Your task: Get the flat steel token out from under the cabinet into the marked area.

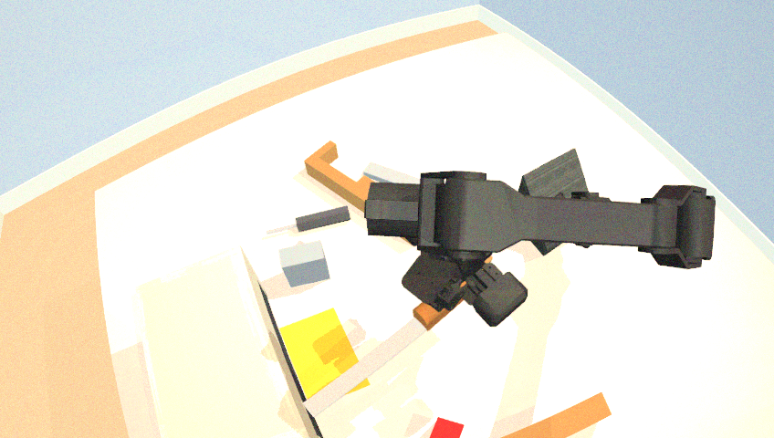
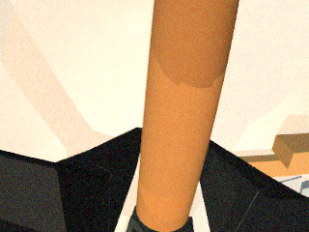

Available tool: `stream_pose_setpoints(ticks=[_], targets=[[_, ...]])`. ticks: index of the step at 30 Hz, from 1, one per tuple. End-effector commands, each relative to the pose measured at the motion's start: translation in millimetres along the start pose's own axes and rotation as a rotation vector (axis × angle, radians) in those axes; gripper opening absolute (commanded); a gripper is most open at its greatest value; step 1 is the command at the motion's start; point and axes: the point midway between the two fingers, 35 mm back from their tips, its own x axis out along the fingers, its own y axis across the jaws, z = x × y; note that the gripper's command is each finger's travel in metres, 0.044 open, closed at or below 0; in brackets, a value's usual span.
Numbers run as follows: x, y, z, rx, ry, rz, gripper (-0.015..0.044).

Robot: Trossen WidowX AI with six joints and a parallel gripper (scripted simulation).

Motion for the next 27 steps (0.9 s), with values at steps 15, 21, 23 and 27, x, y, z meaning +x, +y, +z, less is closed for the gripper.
stream_pose_setpoints(ticks=[15,21,23,27], targets=[[-21.4,-2.5,25.9,-0.024,-0.04,-0.001,0.0],[-17.3,-2.6,26.4,-0.025,-0.056,-0.002,0.0],[-15.7,-2.6,26.5,-0.025,-0.061,-0.002,0.0],[-12.2,-2.6,26.8,-0.024,-0.068,-0.002,0.0]])
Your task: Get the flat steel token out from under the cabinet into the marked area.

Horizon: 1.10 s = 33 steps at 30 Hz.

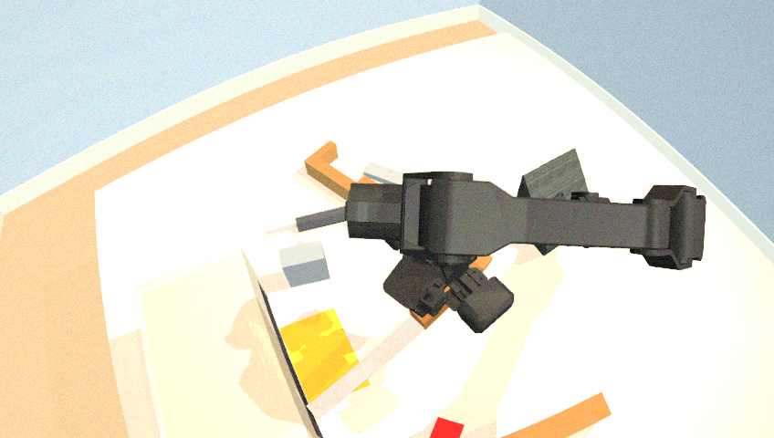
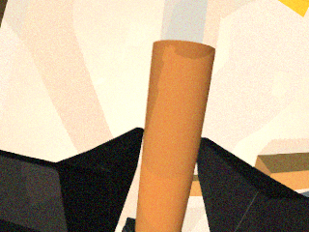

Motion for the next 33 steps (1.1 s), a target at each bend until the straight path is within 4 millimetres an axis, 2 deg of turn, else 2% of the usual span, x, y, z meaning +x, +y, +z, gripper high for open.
stream_pose_setpoints(ticks=[1,33], targets=[[0.2,0.9,1.5,0.0,-0.021,0.0,0.0],[39.5,1.2,2.9,-0.004,-0.034,0.001,0.0]])
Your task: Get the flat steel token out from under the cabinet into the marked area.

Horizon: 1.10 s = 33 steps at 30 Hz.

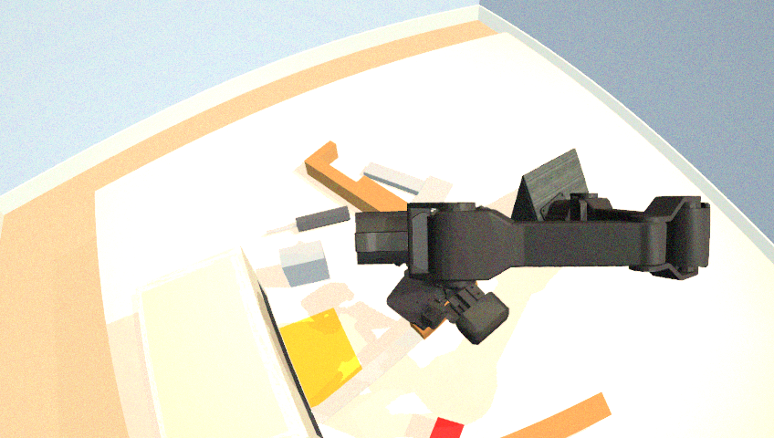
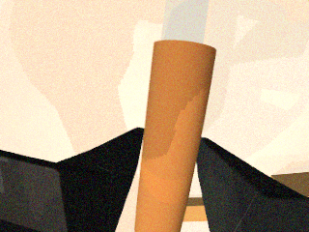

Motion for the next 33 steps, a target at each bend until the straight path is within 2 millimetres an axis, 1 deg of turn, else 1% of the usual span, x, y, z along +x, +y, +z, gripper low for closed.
stream_pose_setpoints(ticks=[1,20,33], targets=[[2.4,-0.3,2.0,0.001,-0.014,0.003,0.0],[30.8,0.1,2.4,-0.008,-0.015,0.004,0.0],[42.0,0.3,2.6,-0.03,-0.015,0.004,0.0]])
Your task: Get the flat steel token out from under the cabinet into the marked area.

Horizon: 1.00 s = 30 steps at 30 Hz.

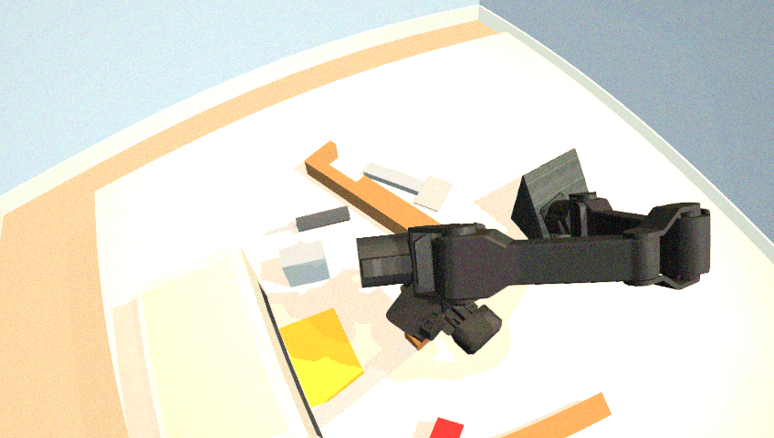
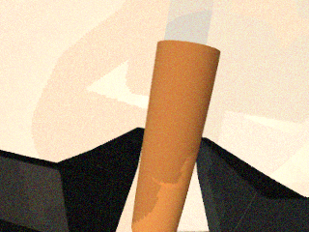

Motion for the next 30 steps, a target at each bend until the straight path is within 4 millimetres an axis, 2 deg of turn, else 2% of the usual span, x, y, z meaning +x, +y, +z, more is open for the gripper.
stream_pose_setpoints(ticks=[1,8,16,18,19,23,27,30], targets=[[7.1,1.1,-4.7,0.002,0.026,0.0,0.0],[13.5,1.1,-4.9,-0.004,0.026,0.0,0.0],[7.8,-0.3,-0.4,-0.008,0.0,0.001,0.02],[7.9,-0.2,-0.4,-0.008,0.0,0.002,0.02],[7.9,-0.1,-0.3,-0.009,0.0,0.002,0.0175],[7.9,-0.1,-0.3,-0.009,0.0,0.002,0.0148],[-5.1,-1.0,1.0,-0.008,0.005,-0.001,0.0253],[-24.8,-1.3,1.9,-0.006,0.014,-0.004,0.027]])
